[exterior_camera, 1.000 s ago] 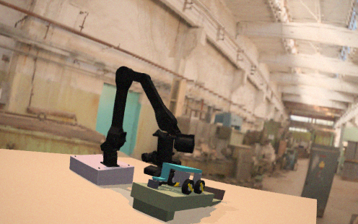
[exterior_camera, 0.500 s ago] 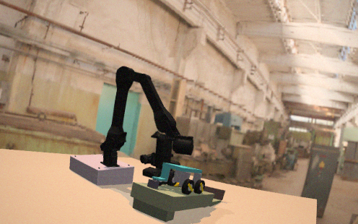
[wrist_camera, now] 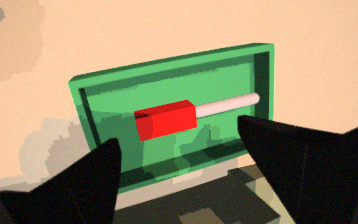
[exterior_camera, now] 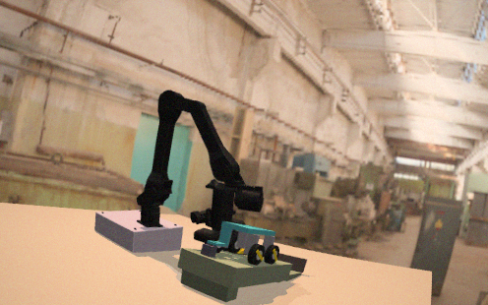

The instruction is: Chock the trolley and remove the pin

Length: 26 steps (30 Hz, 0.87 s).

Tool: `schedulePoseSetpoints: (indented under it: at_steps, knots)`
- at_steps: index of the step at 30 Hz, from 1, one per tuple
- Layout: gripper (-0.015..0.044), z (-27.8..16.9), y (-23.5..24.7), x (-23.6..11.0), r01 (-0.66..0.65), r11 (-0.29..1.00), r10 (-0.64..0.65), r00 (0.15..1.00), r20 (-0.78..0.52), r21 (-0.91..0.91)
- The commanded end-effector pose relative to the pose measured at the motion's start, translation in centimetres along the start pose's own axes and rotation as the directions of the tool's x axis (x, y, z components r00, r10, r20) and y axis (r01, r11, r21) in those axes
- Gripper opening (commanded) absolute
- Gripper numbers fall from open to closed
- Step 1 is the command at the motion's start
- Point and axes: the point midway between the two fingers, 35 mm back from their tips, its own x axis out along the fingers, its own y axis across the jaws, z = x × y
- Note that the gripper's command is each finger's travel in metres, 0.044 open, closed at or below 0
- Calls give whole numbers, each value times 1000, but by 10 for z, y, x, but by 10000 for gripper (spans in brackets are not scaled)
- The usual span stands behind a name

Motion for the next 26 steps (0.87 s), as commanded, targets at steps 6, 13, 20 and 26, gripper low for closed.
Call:
schedulePoseSetpoints:
  at_steps: [6, 13, 20, 26]
  knots:
    - [340, 1, -3, -20, 5, 1000, -5, 1000, 4, -4]
    - [440, 1, -6, -40, 5, 1000, -5, 1000, 4, -4]
    - [440, 2, -9, -63, 5, 1000, -5, 1000, 4, -4]
    - [440, 2, -13, -83, 6, 1000, -6, 1000, 4, -4]
